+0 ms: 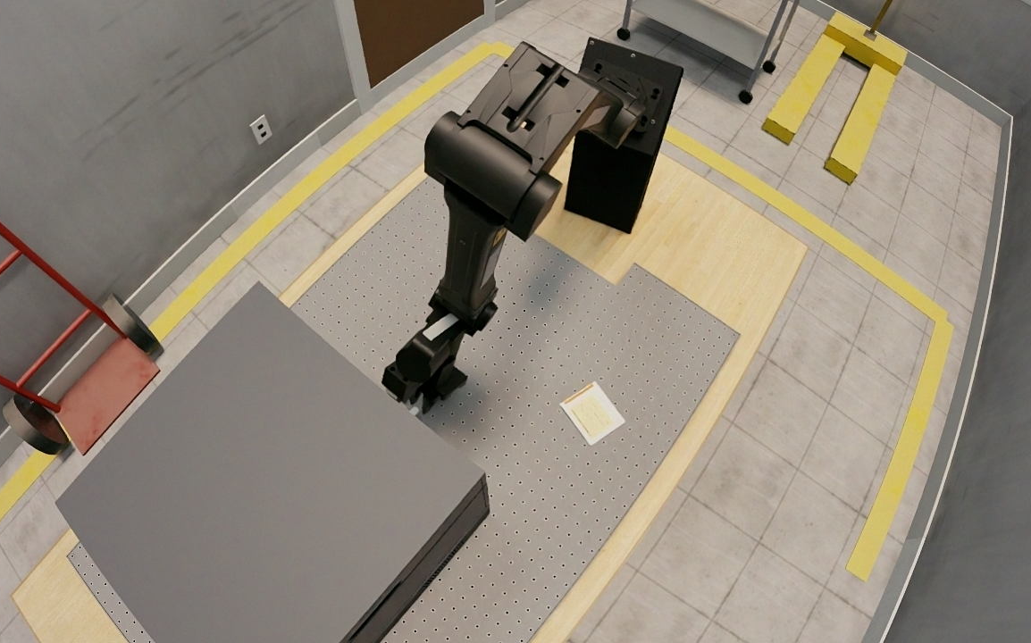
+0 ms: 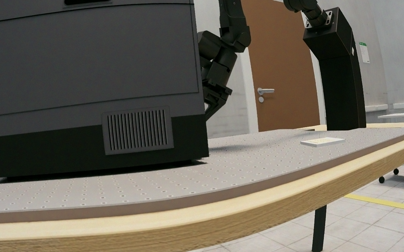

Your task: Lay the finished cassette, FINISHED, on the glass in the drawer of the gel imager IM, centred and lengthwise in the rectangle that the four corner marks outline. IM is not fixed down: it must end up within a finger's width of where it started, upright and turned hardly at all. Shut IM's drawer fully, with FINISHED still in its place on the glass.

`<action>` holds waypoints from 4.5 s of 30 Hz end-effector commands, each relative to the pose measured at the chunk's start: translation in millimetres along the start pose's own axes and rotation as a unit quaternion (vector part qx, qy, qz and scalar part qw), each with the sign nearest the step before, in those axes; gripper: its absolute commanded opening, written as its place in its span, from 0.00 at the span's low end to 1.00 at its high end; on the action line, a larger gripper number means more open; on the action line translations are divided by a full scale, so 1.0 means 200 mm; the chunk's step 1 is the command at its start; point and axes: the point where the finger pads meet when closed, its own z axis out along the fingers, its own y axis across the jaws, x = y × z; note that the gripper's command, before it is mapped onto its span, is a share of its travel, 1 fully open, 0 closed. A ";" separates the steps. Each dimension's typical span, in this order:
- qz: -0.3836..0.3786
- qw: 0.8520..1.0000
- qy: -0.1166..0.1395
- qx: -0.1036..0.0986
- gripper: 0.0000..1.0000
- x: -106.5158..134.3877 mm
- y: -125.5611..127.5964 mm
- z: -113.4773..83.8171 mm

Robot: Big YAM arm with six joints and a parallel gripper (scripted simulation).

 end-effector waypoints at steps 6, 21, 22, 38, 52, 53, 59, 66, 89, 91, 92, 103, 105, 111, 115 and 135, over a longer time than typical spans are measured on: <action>0.001 1.000 -0.015 -0.007 0.26 -0.05 0.04 0.06; 0.001 1.000 -0.020 -0.007 0.26 -0.09 0.04 0.12; 0.001 1.000 -0.020 -0.006 0.26 -0.10 0.04 0.11; 0.000 1.000 -0.008 -0.001 0.16 -0.04 0.01 0.12; 0.000 1.000 -0.008 -0.001 0.08 -0.04 0.01 0.12; 0.000 1.000 -0.008 -0.001 0.08 -0.04 0.01 0.12; 0.000 1.000 -0.008 -0.001 0.08 -0.04 0.01 0.12; 0.001 1.000 0.007 -0.001 0.08 -0.07 0.01 0.11; 0.003 1.000 0.022 0.000 0.08 0.07 0.00 0.13; 0.003 1.000 0.024 0.000 0.08 0.08 0.00 0.13; 0.003 1.000 0.024 0.000 0.08 0.08 0.00 0.13; 0.003 1.000 0.025 -0.001 0.08 0.10 0.00 0.12; 0.003 1.000 0.022 -0.001 0.08 0.10 0.00 0.12; 0.003 1.000 0.024 -0.002 0.08 0.11 0.01 0.12; 0.003 1.000 0.024 -0.002 0.08 0.12 0.01 0.12; 0.004 1.000 0.028 -0.002 0.08 0.14 0.01 0.12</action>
